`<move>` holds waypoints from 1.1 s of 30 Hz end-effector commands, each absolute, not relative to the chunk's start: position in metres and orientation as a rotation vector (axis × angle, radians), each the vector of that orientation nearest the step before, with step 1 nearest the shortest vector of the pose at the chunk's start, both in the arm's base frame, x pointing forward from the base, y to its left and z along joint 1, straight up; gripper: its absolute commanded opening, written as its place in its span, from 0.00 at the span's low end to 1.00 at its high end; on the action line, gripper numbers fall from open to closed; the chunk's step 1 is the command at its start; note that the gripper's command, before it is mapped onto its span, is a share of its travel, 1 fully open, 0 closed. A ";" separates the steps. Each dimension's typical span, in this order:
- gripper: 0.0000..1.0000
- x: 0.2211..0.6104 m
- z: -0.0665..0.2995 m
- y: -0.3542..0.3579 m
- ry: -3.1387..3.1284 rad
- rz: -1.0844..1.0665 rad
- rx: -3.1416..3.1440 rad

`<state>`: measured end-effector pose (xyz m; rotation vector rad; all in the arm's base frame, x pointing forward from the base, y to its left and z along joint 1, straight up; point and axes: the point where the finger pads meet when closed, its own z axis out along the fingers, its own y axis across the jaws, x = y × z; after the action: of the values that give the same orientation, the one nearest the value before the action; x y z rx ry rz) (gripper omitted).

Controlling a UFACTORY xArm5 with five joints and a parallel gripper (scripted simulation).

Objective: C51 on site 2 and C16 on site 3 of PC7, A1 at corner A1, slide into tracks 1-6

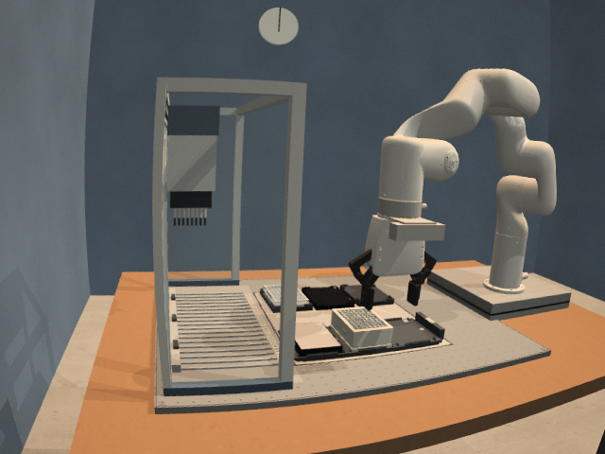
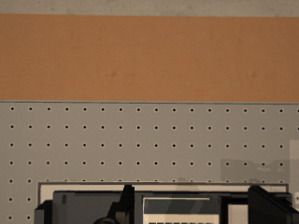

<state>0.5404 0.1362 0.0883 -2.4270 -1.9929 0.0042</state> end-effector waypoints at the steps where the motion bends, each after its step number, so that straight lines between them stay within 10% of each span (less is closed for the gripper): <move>1: 1.00 0.542 0.093 0.136 -1.994 -0.001 -2.428; 9: 1.00 0.542 0.093 0.136 -1.994 -0.001 -2.428; 10: 0.81 0.537 0.093 0.135 -1.953 -0.001 -2.461; 33: 0.81 0.436 0.093 0.104 -0.991 -0.001 -2.981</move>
<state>0.4574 0.1107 0.0902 -2.8898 -1.2230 0.0334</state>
